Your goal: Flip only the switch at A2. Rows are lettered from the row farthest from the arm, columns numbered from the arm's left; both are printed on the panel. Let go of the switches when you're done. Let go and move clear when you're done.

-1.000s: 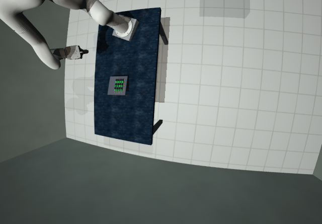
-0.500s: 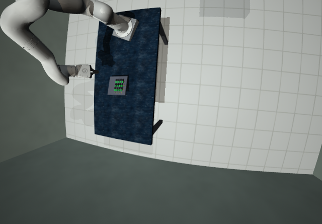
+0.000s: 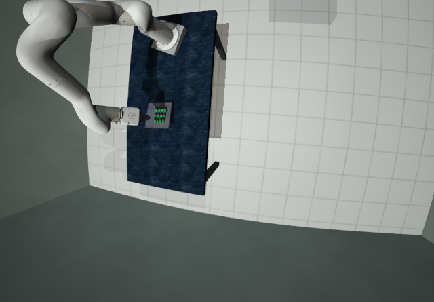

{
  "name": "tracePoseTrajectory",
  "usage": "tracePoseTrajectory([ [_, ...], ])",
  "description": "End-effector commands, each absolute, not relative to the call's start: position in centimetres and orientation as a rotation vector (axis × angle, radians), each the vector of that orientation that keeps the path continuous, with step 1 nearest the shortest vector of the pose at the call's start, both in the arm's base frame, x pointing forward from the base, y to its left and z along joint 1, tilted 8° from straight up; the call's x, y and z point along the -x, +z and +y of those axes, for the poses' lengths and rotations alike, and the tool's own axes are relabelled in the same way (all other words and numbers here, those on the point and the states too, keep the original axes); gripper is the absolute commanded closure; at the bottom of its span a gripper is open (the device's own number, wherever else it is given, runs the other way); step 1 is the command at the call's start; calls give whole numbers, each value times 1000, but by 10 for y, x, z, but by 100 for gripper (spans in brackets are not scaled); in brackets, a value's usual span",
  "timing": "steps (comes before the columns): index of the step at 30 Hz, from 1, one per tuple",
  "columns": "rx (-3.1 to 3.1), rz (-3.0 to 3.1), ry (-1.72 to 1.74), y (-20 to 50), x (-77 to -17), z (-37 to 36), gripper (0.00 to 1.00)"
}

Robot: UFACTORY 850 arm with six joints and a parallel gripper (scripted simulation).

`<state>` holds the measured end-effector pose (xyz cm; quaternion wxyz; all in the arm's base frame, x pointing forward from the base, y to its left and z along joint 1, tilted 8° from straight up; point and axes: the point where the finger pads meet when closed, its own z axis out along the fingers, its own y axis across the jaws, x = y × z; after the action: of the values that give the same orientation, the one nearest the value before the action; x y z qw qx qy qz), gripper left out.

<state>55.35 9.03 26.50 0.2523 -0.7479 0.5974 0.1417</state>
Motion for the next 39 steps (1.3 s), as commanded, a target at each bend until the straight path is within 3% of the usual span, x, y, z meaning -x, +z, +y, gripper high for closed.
tracePoseTrajectory([
  [1,2031,1625,380,264,-563,96,100],
  [39,2031,1624,380,166,-586,93,100],
])
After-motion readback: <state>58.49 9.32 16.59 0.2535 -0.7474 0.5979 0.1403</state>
